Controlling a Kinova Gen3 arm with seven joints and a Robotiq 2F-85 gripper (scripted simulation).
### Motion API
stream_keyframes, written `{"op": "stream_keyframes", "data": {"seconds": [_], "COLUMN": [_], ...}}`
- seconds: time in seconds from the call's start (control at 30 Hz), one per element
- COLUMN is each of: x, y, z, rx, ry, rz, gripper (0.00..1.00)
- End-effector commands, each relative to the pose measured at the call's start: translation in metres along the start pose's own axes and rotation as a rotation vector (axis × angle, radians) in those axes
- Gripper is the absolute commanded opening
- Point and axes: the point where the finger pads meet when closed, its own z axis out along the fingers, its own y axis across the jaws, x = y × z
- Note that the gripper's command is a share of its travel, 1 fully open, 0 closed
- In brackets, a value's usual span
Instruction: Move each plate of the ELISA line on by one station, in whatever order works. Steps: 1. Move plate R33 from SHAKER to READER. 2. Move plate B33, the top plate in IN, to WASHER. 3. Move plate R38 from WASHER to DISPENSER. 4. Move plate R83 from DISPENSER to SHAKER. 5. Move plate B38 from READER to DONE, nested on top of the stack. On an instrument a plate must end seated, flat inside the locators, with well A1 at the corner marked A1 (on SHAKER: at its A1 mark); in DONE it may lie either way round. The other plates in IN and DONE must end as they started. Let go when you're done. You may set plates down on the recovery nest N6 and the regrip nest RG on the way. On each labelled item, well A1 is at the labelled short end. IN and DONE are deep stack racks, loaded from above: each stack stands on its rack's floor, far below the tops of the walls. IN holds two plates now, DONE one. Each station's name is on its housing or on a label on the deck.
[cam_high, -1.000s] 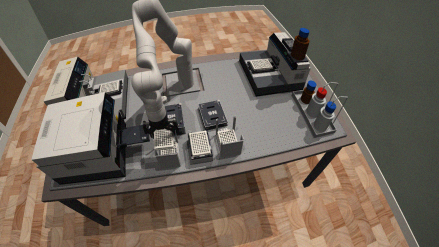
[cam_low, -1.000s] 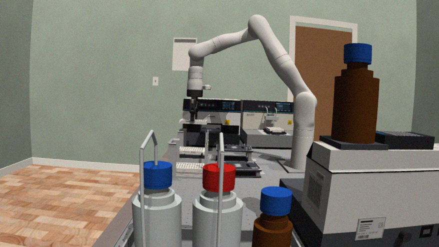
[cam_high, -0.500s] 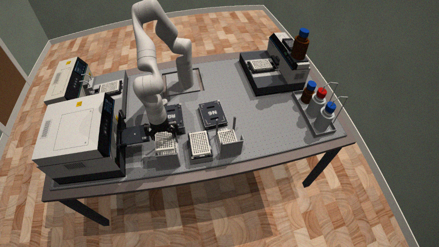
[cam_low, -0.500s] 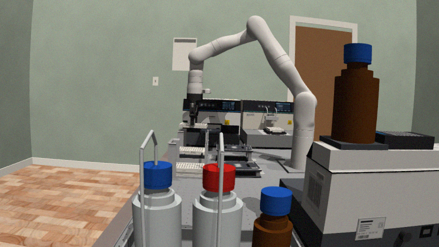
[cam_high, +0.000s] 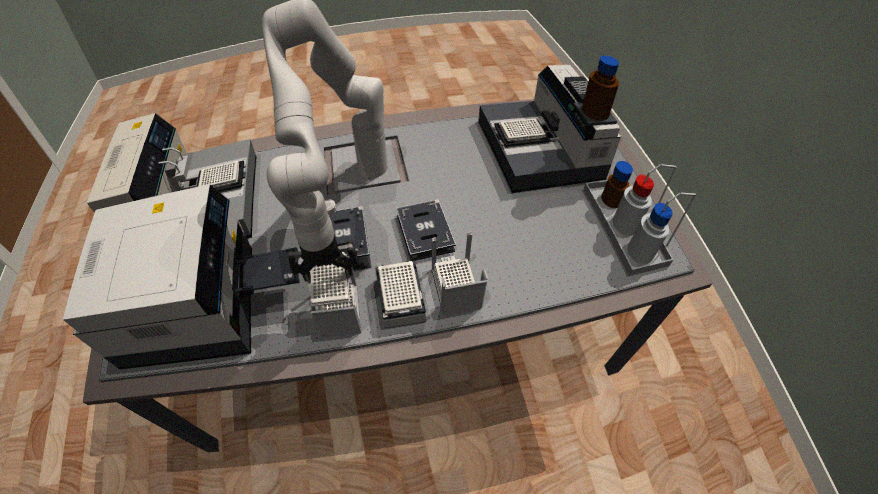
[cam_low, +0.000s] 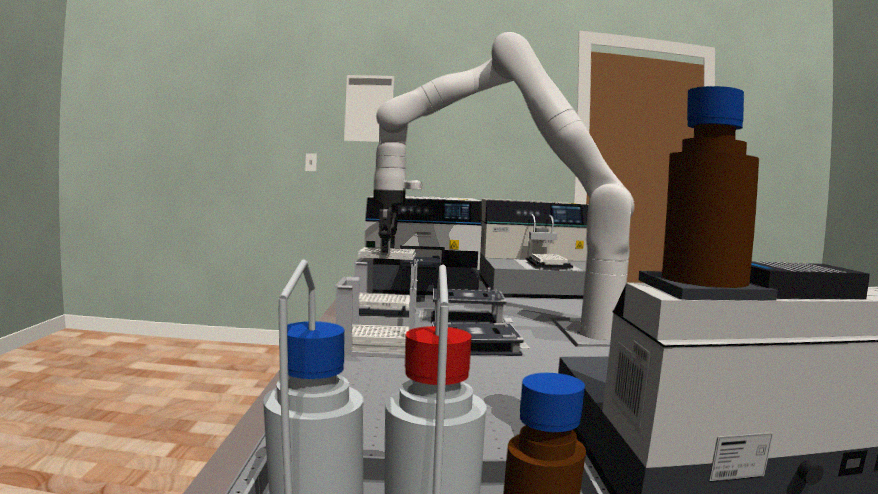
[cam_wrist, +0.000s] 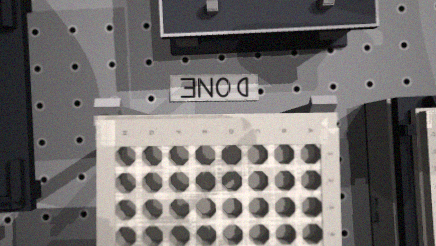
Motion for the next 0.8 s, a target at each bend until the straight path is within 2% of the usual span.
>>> {"op": "stream_keyframes", "data": {"seconds": [0.0, 0.27, 0.77], "x": [0.000, -0.001, 0.000], "y": [-0.002, -0.003, -0.002], "z": [0.001, 0.001, 0.011], "rx": [0.008, 0.008, 0.008], "ry": [0.000, -0.001, -0.001], "rz": [-0.001, -0.002, 0.001], "gripper": [0.94, 0.94, 0.94]}}
